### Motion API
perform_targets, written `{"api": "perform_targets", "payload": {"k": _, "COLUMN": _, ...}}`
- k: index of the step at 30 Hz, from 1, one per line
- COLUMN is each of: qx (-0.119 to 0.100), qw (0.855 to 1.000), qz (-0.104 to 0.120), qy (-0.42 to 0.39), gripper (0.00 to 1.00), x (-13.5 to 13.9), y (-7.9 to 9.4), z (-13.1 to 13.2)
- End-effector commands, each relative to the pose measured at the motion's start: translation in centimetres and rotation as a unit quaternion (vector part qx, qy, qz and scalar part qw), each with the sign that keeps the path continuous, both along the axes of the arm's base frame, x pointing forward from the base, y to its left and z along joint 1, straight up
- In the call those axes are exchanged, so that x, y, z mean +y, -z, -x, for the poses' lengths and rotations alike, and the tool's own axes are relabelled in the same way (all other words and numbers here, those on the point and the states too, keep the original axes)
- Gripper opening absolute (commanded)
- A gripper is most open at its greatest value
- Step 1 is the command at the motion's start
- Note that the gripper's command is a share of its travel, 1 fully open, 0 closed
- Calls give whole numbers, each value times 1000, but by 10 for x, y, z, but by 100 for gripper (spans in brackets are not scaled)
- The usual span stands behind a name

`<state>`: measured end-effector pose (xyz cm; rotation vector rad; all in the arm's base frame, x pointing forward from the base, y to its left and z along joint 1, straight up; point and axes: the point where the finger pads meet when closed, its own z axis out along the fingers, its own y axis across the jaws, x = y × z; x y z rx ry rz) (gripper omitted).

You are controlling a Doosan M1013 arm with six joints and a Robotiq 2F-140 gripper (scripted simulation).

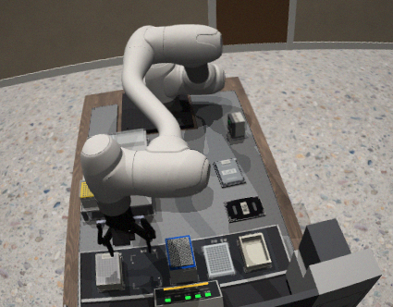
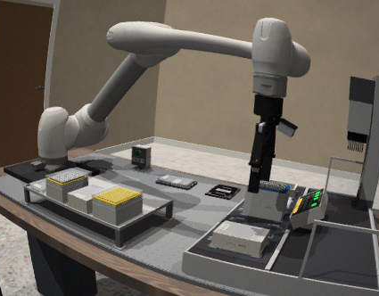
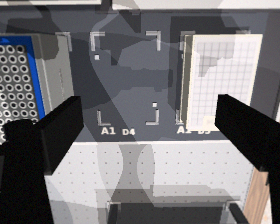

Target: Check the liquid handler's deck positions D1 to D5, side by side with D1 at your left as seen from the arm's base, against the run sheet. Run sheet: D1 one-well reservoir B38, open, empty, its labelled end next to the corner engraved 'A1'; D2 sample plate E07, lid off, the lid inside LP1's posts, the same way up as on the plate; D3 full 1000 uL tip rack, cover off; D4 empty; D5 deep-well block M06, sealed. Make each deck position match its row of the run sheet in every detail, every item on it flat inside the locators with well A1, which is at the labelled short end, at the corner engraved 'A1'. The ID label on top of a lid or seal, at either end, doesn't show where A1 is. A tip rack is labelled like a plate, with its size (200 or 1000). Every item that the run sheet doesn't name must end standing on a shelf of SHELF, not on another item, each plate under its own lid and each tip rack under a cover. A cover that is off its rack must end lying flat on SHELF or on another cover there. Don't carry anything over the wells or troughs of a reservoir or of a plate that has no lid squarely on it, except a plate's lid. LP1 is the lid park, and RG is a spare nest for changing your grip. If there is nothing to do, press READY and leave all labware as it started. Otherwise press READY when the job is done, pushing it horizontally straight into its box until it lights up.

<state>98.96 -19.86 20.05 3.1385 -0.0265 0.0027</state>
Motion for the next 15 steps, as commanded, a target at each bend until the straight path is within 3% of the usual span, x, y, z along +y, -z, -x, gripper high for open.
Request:
{"api": "perform_targets", "payload": {"k": 1, "qx": -2, "qw": 1000, "qz": -1, "qy": 1, "gripper": 79, "x": 20, "y": -1, "z": -1}}
{"api": "perform_targets", "payload": {"k": 15, "qx": -1, "qw": 1000, "qz": -1, "qy": 0, "gripper": 79, "x": 25, "y": 0, "z": -1}}
